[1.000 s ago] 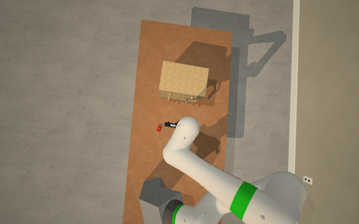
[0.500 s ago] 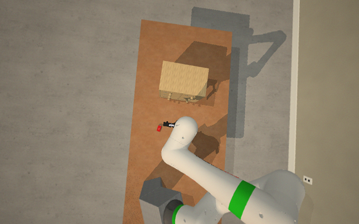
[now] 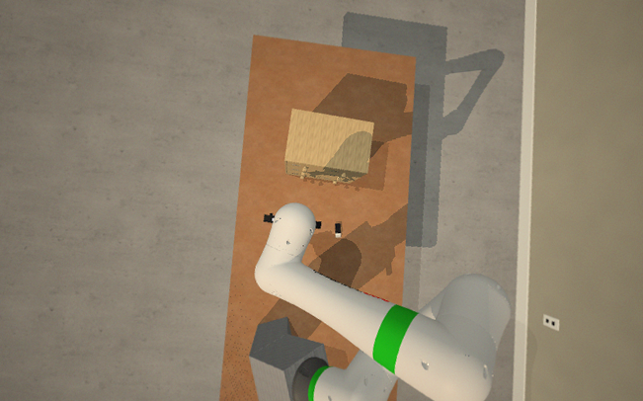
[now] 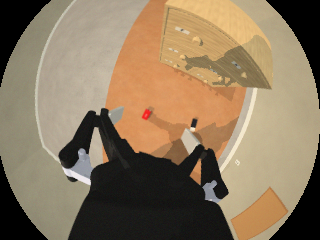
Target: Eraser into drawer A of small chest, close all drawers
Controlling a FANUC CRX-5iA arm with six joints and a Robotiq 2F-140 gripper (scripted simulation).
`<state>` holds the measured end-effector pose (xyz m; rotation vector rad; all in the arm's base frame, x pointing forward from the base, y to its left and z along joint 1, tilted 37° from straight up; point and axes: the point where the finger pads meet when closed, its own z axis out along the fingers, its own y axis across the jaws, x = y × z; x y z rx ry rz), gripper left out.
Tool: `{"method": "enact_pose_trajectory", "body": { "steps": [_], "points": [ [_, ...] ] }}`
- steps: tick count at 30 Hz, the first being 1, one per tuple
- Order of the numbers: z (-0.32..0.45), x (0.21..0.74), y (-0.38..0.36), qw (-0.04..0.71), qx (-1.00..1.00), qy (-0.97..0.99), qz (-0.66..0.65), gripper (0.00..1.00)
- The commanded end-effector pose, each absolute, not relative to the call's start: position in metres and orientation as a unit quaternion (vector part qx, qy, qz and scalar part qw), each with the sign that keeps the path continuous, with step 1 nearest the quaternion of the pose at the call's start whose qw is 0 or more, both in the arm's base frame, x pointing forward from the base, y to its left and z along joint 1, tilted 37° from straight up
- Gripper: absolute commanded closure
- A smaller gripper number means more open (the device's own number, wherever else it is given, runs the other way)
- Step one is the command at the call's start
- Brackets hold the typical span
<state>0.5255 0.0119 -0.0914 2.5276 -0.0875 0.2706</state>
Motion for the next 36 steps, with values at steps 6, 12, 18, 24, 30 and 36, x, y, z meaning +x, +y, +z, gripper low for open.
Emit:
{"method": "enact_pose_trajectory", "body": {
  "steps": [6,12,18,24,30,36],
  "points": [
    [-0.112,0.532,0.041,0.297,0.949,-0.035,0.101,0.0],
    [-0.113,0.532,0.043,0.297,0.949,-0.035,0.101,0.0],
    [-0.113,0.532,0.043,0.297,0.949,-0.034,0.102,0.0],
    [-0.114,0.535,0.041,0.298,0.947,-0.031,0.113,0.0],
    [-0.117,0.539,0.039,0.298,0.944,-0.024,0.136,0.0],
    [-0.119,0.544,0.037,0.299,0.941,-0.017,0.157,0.0]
  ]
}}
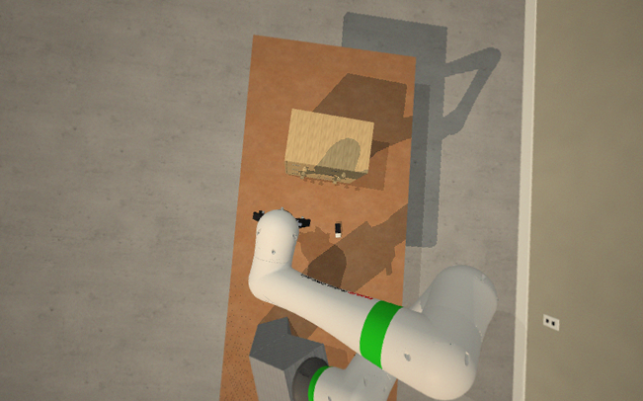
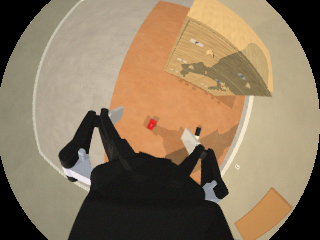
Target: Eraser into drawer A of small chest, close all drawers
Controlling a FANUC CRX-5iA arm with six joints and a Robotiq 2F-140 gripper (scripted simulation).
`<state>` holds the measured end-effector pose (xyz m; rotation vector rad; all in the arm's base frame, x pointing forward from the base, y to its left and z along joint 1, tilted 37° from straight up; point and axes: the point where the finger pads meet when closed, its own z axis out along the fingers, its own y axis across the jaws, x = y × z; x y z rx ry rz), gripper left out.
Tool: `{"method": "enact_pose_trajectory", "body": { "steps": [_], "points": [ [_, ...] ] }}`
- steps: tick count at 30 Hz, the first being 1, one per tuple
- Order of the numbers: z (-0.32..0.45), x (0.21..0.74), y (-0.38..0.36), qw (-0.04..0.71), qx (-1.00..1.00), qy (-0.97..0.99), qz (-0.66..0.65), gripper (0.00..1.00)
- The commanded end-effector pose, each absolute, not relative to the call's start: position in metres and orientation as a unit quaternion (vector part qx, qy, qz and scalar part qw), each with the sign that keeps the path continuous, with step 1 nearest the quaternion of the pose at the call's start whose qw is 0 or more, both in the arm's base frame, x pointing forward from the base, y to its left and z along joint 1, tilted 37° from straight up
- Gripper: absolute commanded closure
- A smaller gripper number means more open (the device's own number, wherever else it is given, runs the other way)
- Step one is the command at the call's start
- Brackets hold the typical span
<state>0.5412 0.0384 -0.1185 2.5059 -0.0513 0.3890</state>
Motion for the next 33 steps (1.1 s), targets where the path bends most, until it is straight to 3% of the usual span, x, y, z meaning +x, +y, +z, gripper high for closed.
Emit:
{"method": "enact_pose_trajectory", "body": {
  "steps": [1,33],
  "points": [
    [-0.119,0.545,0.036,0.299,0.94,-0.015,0.163,0.0],
    [-0.145,0.596,0.011,0.292,0.864,0.064,0.405,0.0]
  ]
}}
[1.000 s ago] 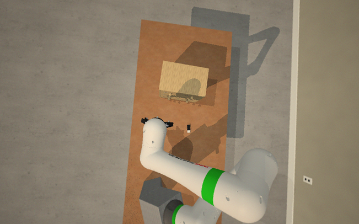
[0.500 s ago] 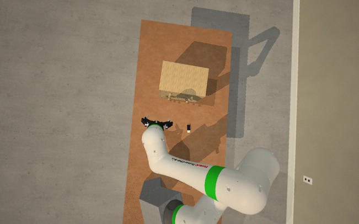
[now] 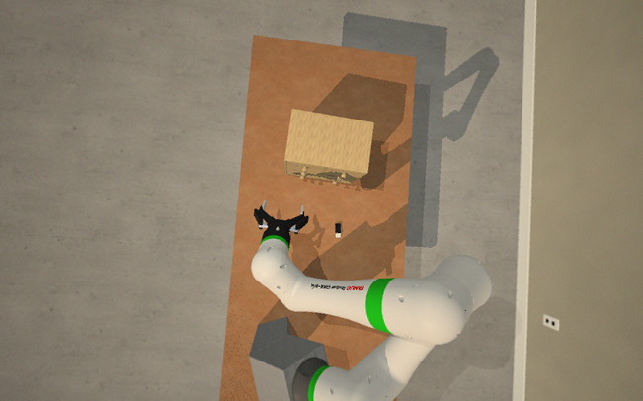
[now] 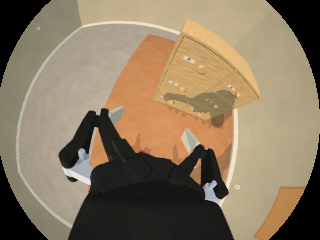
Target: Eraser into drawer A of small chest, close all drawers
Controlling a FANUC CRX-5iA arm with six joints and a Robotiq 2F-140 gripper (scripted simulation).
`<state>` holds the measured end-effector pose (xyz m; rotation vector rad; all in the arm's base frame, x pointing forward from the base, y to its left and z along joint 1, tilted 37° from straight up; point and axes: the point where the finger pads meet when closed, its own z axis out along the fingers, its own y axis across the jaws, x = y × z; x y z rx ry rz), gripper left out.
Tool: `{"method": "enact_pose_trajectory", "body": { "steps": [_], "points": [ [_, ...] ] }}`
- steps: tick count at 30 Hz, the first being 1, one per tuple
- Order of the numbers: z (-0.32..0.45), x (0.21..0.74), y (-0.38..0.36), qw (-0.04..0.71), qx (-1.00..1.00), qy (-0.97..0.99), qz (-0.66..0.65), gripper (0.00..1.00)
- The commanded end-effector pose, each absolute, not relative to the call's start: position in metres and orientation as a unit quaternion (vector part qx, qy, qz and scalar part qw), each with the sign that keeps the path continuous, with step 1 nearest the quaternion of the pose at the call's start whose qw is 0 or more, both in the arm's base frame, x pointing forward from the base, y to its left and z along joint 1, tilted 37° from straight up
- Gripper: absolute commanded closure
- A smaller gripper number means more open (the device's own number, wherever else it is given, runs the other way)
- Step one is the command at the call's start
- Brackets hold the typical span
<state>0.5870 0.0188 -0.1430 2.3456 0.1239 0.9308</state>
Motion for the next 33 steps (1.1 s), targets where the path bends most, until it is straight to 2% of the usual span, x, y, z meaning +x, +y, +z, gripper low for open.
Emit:
{"method": "enact_pose_trajectory", "body": {
  "steps": [1,15,33],
  "points": [
    [-0.147,0.598,0.01,0.291,0.858,0.068,0.418,0.0],
    [-0.164,0.633,-0.007,0.274,0.768,0.12,0.566,0.0],
    [-0.172,0.648,-0.014,0.263,0.721,0.141,0.625,0.0]
  ]
}}
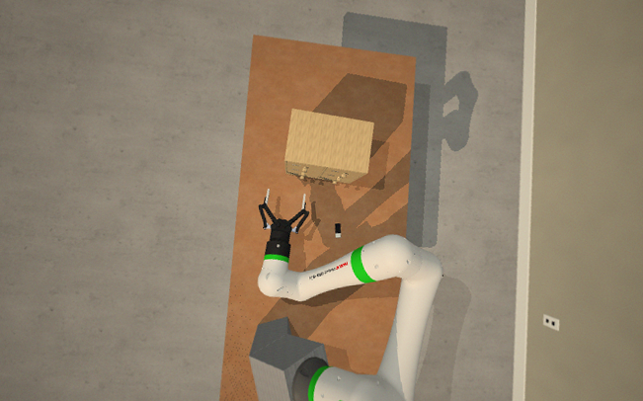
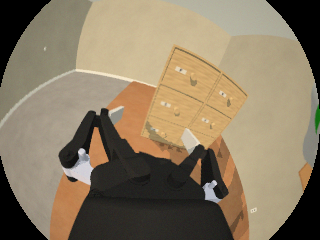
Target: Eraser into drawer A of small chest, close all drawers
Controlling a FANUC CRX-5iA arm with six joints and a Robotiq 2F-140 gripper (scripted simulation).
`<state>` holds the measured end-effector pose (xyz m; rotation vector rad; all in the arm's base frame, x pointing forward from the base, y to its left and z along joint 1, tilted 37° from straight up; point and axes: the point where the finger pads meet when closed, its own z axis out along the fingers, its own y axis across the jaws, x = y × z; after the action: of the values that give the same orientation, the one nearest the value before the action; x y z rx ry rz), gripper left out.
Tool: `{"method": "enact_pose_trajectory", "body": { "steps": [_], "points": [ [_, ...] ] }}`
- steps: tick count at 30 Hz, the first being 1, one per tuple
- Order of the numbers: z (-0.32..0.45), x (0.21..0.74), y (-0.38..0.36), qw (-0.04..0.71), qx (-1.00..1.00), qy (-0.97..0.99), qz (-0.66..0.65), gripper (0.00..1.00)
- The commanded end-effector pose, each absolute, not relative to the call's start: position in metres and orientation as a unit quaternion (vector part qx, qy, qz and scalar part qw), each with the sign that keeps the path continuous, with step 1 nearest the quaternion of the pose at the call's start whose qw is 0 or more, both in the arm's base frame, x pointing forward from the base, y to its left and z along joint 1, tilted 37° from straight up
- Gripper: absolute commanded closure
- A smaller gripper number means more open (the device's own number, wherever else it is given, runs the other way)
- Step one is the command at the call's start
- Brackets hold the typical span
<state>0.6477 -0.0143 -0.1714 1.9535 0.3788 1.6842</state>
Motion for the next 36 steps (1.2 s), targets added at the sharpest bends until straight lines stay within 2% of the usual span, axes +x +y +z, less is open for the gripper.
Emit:
{"method": "enact_pose_trajectory", "body": {
  "steps": [1,36],
  "points": [
    [-0.172,0.648,-0.014,0.263,0.721,0.141,0.625,0.0],
    [-0.206,0.656,-0.039,0.263,0.72,0.142,0.627,0.0]
  ]
}}
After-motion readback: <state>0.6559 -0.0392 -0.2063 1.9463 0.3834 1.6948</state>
